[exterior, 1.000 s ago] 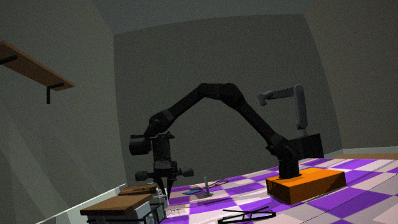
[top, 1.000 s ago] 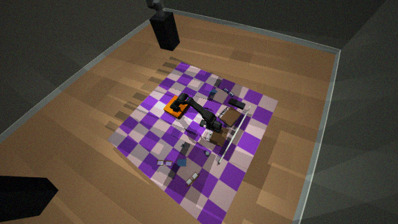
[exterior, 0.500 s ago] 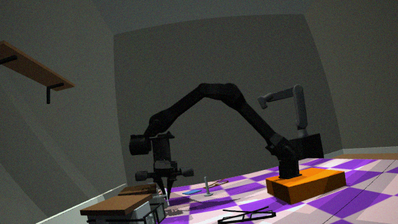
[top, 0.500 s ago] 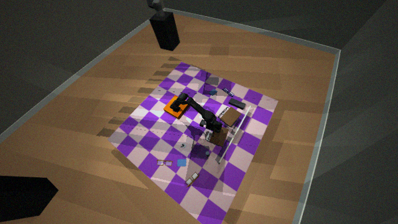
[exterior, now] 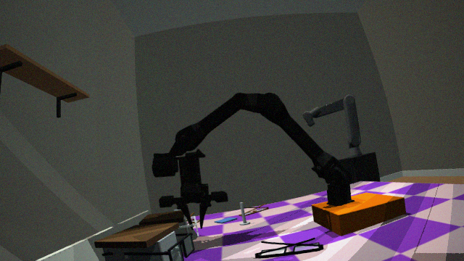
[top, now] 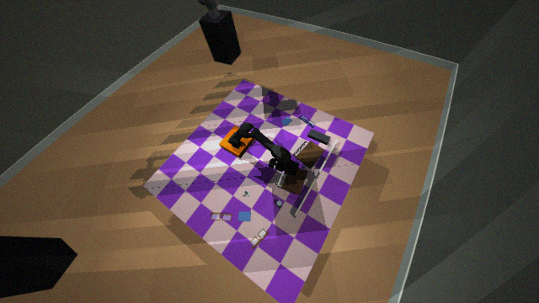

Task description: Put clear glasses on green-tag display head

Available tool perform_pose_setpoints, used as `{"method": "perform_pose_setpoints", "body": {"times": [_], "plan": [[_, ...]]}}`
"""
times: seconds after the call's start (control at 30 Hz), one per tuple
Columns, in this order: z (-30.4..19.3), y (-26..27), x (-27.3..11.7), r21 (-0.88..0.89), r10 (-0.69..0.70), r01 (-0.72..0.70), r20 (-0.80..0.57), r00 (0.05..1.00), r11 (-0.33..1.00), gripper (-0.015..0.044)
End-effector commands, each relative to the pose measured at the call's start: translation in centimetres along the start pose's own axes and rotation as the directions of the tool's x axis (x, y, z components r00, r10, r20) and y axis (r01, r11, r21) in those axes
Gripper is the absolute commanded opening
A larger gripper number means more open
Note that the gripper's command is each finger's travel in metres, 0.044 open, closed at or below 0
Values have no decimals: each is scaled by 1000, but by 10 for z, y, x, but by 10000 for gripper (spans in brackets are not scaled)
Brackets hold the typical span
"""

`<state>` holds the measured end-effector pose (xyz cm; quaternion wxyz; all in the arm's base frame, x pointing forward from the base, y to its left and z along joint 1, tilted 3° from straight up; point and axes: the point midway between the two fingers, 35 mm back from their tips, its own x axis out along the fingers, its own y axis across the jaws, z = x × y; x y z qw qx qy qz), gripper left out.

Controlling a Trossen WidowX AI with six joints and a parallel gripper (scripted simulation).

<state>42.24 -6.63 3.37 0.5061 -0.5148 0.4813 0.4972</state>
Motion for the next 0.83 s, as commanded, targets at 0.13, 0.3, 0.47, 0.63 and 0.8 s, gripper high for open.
{"method": "perform_pose_setpoints", "body": {"times": [0.13, 0.3, 0.47, 0.63, 0.8], "plan": [[-1, -1, -28, 3, 52, -52, 1, 999, 999, 108], [-1, 0, -32, 4, 60, -60, 1, 998, 998, 108], [-1, 20, -38, 4, 61, -61, 1, 998, 998, 108], [-1, 35, -41, 4, 62, -62, 1, 998, 998, 108], [-1, 49, -49, 4, 63, -63, 1, 998, 998, 108]]}}
